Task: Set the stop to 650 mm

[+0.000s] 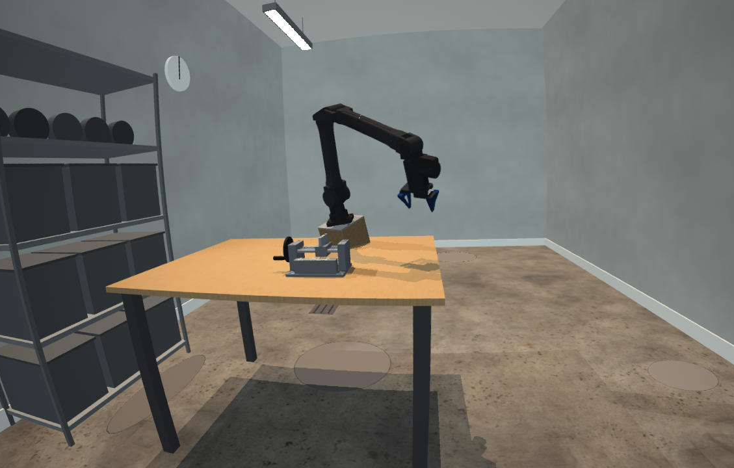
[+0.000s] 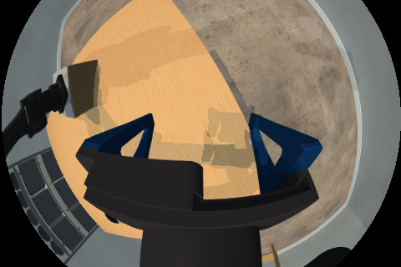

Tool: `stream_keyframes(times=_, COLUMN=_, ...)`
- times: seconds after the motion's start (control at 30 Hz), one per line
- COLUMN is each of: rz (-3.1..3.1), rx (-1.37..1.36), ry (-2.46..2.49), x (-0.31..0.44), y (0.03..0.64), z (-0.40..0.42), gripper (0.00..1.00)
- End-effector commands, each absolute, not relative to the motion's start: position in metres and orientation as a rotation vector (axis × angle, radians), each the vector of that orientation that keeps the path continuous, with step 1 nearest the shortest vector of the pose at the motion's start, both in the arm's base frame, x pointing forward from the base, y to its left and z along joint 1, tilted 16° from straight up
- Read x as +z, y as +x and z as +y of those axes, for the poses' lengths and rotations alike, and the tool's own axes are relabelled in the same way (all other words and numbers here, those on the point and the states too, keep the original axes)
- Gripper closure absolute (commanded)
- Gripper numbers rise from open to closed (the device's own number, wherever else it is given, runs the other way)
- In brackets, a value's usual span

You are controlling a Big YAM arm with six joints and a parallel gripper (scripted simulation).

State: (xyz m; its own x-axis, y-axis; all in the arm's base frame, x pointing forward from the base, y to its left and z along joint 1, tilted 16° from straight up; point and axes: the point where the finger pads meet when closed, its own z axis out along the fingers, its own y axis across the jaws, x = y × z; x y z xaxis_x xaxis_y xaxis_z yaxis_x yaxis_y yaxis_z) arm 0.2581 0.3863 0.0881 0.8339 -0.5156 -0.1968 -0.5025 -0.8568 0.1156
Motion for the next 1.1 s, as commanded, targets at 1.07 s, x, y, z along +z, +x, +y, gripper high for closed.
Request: stream_keyframes(times=1.07, rz=-1.051, rx=-0.299, ry=2.943, x=0.225, y=0.25, z=0.395, gripper=0.0)
